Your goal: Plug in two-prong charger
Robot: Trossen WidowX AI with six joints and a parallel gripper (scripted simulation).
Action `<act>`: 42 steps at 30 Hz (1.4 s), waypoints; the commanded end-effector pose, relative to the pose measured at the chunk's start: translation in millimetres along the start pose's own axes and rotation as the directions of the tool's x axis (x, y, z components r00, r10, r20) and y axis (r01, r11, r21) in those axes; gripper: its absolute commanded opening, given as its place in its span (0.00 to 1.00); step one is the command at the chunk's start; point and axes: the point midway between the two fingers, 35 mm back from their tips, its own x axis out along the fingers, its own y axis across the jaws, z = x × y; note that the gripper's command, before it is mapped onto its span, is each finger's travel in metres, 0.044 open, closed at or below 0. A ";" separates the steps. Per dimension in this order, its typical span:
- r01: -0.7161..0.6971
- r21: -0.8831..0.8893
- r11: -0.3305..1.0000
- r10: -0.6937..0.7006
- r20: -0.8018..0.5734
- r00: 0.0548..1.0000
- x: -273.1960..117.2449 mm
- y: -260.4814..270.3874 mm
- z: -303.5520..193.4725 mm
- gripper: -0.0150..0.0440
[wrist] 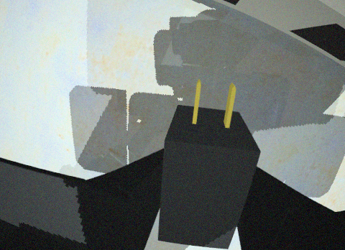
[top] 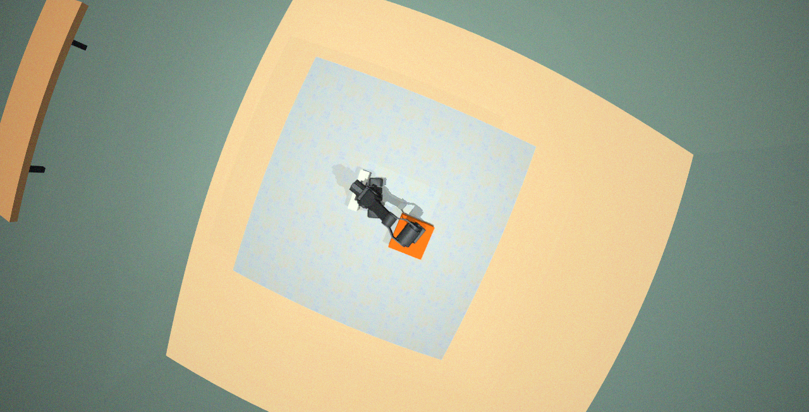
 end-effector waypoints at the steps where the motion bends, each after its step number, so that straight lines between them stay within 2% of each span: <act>1: -0.001 0.048 0.999 0.002 -0.009 1.000 3.4 -4.2 -6.5 0.25; 15: -0.008 0.211 0.977 0.011 -0.012 1.000 9.7 -20.5 -26.0 0.25; 42: -0.010 0.252 0.968 0.013 -0.010 1.000 8.9 -34.7 -0.4 0.25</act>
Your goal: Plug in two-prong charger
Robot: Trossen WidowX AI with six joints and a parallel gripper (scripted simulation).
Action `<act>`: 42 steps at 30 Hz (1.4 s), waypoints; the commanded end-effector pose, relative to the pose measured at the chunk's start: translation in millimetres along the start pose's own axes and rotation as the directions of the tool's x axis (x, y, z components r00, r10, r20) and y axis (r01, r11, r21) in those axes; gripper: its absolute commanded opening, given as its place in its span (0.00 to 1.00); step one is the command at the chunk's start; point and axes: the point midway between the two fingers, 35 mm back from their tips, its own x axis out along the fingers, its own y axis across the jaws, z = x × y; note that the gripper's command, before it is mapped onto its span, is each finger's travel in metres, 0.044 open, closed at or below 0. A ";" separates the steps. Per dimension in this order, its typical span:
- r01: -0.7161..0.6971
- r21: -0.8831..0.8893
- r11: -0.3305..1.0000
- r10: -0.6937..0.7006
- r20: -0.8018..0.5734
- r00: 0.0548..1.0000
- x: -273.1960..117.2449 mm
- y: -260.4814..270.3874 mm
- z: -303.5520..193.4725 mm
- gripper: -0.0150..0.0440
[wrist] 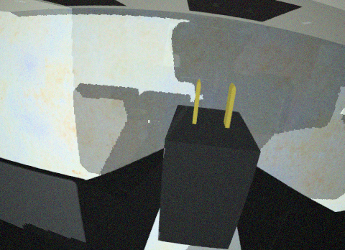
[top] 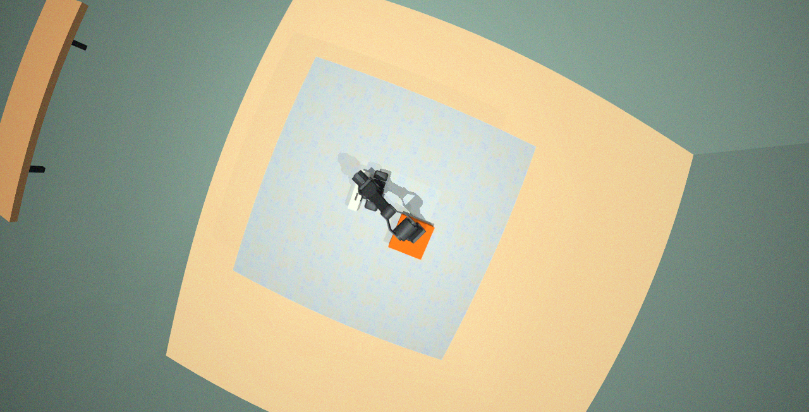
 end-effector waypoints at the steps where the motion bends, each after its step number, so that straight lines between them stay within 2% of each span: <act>1: -0.004 0.011 1.000 0.004 -0.009 1.000 2.0 -0.5 3.8 0.25; 42: -0.005 0.032 0.999 0.006 -0.008 1.000 2.8 -1.4 20.7 0.25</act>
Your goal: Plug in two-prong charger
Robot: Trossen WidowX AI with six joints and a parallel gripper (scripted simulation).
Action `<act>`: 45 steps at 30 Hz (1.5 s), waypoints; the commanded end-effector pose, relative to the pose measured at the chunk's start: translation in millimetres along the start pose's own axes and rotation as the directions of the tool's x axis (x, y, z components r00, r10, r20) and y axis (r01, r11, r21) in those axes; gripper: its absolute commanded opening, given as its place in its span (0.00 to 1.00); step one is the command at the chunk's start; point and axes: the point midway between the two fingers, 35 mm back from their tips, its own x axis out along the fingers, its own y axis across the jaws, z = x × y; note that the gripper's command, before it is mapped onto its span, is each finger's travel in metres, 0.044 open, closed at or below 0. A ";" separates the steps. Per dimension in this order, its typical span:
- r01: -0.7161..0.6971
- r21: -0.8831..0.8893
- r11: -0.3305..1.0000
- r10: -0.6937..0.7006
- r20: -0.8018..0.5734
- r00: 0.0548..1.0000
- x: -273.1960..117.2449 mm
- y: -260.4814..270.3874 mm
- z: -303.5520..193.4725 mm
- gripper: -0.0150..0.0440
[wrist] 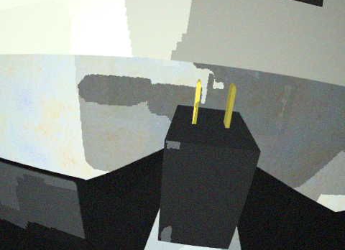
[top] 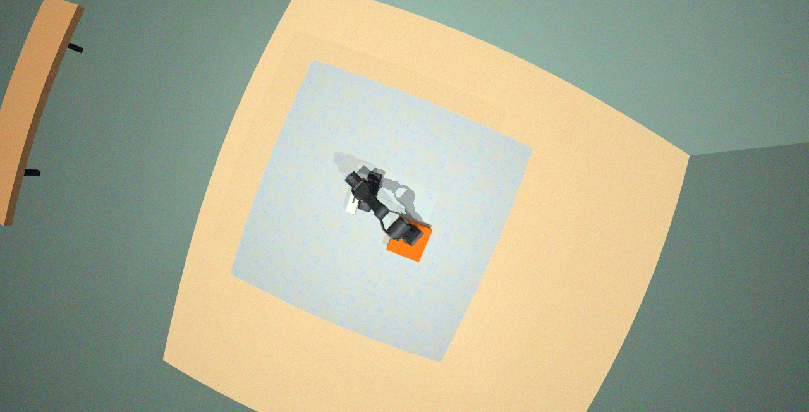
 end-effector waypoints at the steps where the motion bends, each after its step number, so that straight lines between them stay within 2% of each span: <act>1: -0.005 0.006 1.000 0.005 -0.005 1.000 1.2 1.0 0.8 0.25; 45: -0.005 0.006 1.000 0.005 -0.004 1.000 0.8 1.3 11.0 0.25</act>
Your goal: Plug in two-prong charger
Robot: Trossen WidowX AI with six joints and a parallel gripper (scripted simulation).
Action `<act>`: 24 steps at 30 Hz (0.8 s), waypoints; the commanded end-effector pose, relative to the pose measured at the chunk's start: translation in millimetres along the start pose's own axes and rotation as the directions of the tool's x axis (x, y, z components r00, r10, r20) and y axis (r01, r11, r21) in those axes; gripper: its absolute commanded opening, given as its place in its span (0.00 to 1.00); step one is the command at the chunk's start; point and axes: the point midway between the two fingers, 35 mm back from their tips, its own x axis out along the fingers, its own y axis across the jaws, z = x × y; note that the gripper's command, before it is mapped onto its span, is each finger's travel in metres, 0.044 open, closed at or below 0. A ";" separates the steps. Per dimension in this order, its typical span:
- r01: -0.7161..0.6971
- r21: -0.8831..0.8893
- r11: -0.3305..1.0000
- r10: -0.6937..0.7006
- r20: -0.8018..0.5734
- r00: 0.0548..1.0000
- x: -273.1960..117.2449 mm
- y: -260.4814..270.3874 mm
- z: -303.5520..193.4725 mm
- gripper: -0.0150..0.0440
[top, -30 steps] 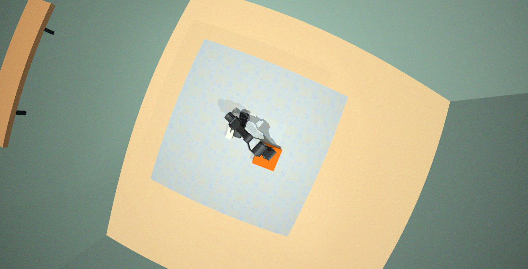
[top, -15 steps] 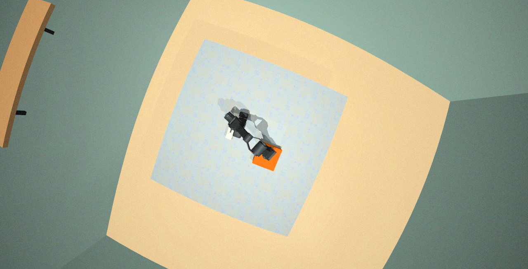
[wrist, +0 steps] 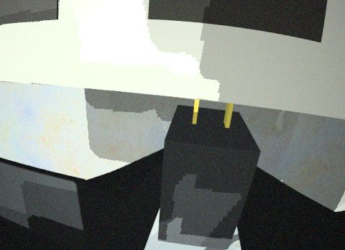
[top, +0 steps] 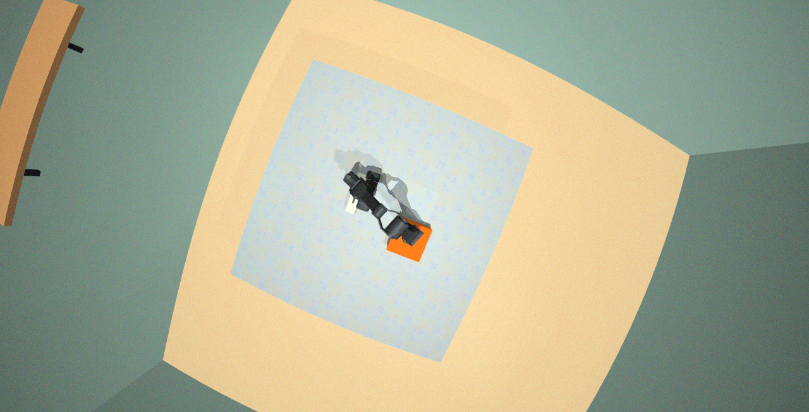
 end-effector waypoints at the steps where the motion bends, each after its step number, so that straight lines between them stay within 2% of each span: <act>1: -0.004 0.004 1.000 0.004 0.001 1.000 0.7 0.8 2.7 0.25; 24: -0.004 0.004 1.000 0.004 0.002 1.000 -0.6 0.6 11.8 0.25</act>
